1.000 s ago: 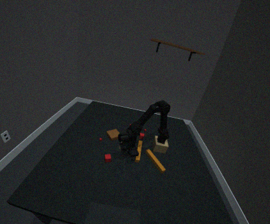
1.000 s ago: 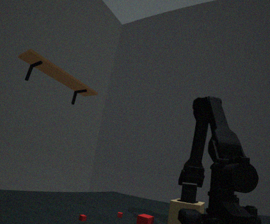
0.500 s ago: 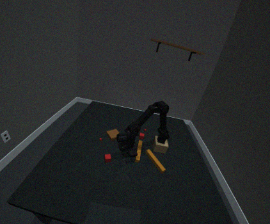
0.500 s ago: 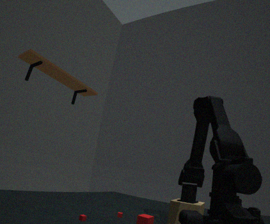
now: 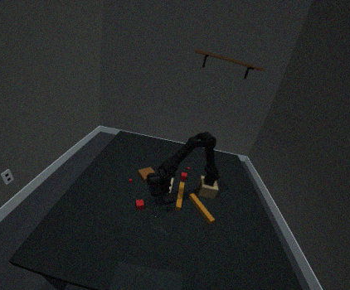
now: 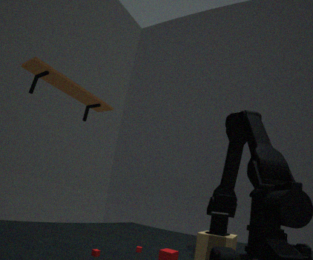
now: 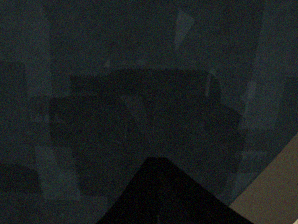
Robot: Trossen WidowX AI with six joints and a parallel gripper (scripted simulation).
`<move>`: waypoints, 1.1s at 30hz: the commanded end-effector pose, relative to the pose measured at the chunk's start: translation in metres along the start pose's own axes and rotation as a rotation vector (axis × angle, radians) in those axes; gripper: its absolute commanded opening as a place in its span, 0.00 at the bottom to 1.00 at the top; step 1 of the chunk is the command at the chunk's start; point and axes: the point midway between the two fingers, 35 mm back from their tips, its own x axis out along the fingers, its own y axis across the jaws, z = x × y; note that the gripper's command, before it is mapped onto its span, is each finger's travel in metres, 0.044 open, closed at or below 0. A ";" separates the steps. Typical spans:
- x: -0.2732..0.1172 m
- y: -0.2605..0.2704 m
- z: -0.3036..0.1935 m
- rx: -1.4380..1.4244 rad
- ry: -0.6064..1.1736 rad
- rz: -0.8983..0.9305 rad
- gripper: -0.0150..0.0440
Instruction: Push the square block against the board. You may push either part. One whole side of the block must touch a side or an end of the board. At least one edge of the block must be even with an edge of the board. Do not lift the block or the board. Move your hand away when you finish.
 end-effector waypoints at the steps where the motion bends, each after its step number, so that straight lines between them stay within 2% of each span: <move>1: -0.001 0.000 0.009 -0.003 -0.008 0.004 0.25; 6: -0.003 0.000 0.007 -0.001 -0.002 0.000 0.25; 9: -0.044 0.000 0.007 -0.002 -0.007 0.003 0.25; 11: -0.056 0.000 0.006 -0.003 -0.008 0.004 0.25; 18: -0.054 -0.004 0.007 0.025 -0.015 0.000 0.25; 33: -0.055 -0.060 -0.010 0.542 -0.013 -0.002 0.25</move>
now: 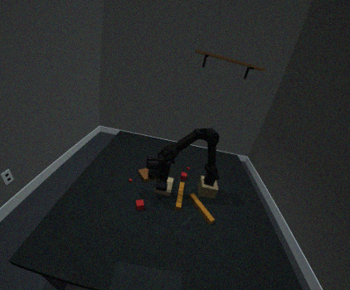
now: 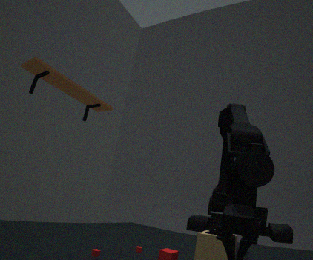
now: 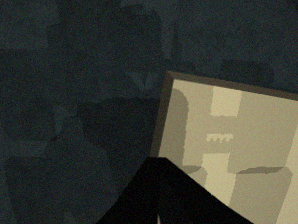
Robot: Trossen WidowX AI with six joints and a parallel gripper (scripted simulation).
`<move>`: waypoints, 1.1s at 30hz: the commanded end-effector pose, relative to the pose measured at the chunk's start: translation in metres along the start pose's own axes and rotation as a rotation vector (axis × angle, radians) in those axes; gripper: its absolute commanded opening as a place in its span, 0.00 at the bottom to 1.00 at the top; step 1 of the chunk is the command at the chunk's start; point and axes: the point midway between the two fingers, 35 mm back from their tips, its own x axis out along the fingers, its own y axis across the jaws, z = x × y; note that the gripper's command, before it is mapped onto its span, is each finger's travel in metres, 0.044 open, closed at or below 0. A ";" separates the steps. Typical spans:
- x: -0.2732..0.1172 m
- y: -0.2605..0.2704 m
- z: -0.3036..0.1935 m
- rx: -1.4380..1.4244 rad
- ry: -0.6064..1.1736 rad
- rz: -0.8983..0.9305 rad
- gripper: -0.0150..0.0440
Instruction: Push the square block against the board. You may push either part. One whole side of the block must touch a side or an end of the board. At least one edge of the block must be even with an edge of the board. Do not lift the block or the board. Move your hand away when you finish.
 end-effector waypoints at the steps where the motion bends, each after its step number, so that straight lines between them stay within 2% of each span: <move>1: -0.001 -0.015 0.000 0.129 -0.001 -0.001 0.25; 33: -0.002 -0.134 -0.017 1.243 -0.002 -0.011 0.25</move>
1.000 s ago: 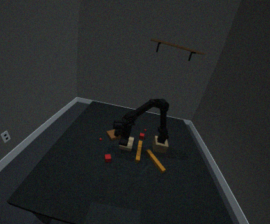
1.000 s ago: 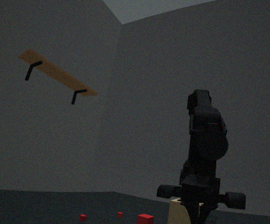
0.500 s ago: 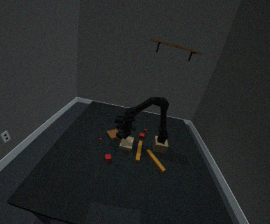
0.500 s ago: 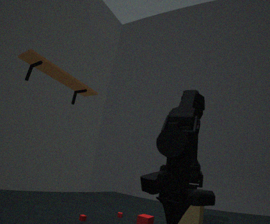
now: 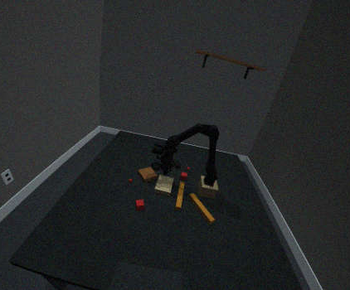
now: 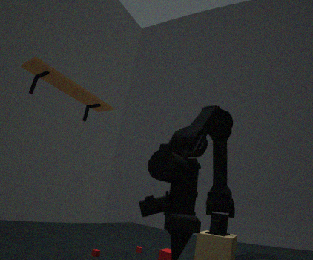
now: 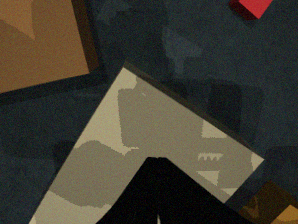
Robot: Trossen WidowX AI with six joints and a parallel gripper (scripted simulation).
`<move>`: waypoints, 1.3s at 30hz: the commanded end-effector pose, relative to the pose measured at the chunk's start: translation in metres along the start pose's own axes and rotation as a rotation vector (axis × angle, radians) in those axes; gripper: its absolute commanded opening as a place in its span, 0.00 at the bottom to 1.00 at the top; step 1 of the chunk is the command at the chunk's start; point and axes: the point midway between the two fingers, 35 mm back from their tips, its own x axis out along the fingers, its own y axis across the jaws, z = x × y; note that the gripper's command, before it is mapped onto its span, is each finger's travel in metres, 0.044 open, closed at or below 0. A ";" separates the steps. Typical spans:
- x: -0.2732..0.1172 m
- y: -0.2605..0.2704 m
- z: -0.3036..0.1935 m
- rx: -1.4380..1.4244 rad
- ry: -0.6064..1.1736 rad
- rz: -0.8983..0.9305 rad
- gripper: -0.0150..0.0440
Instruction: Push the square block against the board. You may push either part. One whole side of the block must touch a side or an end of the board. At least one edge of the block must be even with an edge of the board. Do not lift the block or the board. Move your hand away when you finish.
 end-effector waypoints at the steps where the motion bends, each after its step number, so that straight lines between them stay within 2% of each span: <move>1: 0.000 -0.011 0.010 0.129 -0.004 -0.003 0.25; 13: 0.000 -0.042 0.037 0.524 -0.006 -0.005 0.25; 18: 0.002 -0.042 0.037 0.529 -0.005 -0.006 0.25; 23: 0.053 -0.043 0.037 0.529 -0.005 -0.006 0.25; 39: 0.055 -0.035 0.025 0.529 -0.005 -0.005 0.25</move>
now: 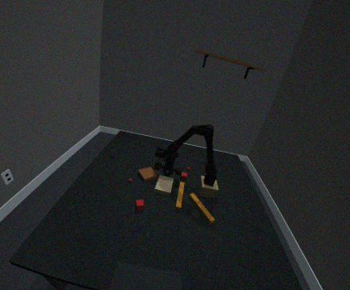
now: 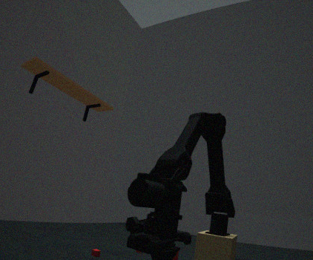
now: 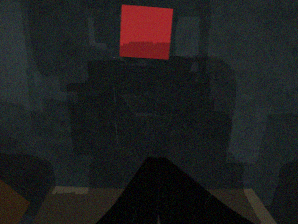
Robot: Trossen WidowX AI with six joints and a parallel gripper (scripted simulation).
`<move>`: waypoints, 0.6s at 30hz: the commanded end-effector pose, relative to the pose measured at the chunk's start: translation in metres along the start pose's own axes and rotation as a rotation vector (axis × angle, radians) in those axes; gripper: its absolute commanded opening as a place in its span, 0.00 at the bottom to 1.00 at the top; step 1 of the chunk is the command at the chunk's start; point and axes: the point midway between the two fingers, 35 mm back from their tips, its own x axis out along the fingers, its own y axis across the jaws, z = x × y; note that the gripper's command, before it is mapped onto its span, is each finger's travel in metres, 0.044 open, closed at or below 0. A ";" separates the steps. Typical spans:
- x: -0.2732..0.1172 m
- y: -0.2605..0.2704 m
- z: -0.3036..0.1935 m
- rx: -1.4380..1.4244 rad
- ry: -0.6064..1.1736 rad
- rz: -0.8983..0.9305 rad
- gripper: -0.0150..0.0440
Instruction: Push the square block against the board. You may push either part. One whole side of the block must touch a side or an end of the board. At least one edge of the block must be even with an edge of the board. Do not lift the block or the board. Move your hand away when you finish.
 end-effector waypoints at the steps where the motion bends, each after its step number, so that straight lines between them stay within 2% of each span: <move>1: 0.001 -0.001 -0.005 0.003 -0.003 -0.001 0.25; 18: 0.001 0.000 -0.029 0.002 -0.001 -0.001 0.25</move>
